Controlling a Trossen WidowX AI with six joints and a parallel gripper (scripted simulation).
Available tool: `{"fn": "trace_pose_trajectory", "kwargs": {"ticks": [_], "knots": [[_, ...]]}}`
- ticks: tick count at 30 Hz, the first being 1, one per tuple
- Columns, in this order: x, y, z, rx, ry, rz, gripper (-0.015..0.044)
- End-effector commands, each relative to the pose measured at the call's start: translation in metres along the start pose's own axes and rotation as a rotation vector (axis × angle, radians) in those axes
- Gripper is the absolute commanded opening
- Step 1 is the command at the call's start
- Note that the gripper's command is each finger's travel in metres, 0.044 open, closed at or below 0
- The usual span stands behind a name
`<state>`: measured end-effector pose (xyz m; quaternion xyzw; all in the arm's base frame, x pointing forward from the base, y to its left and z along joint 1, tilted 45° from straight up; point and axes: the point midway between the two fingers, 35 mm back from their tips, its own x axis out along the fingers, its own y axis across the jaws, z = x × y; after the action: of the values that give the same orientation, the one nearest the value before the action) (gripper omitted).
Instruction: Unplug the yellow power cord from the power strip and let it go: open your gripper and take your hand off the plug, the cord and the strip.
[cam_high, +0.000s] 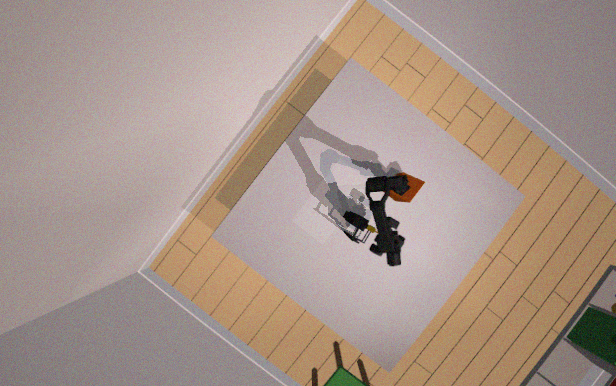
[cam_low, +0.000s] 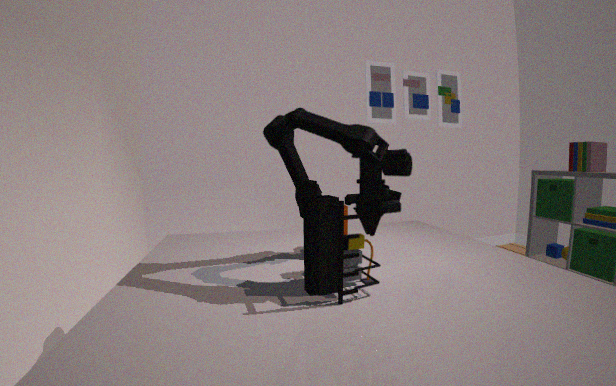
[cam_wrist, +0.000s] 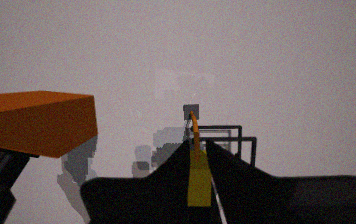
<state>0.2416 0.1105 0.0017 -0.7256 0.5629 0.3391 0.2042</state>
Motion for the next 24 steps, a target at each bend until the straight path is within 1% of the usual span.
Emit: {"fn": "trace_pose_trajectory", "kwargs": {"ticks": [1, 10, 13, 17, 24], "knots": [[0.0000, 0.0001, -0.0010, 0.000, 0.000, 0.000, 0.0157], [0.0000, 0.0001, -0.0010, 0.000, 0.000, 0.000, 0.0160], [-0.0072, 0.0000, -0.0002, 0.001, 0.003, 0.000, 0.0160], [-0.0073, 0.0000, -0.0005, 0.001, 0.003, 0.000, 0.0160], [-0.0074, -0.0005, -0.0089, 0.001, 0.003, 0.000, 0.0160]]}}
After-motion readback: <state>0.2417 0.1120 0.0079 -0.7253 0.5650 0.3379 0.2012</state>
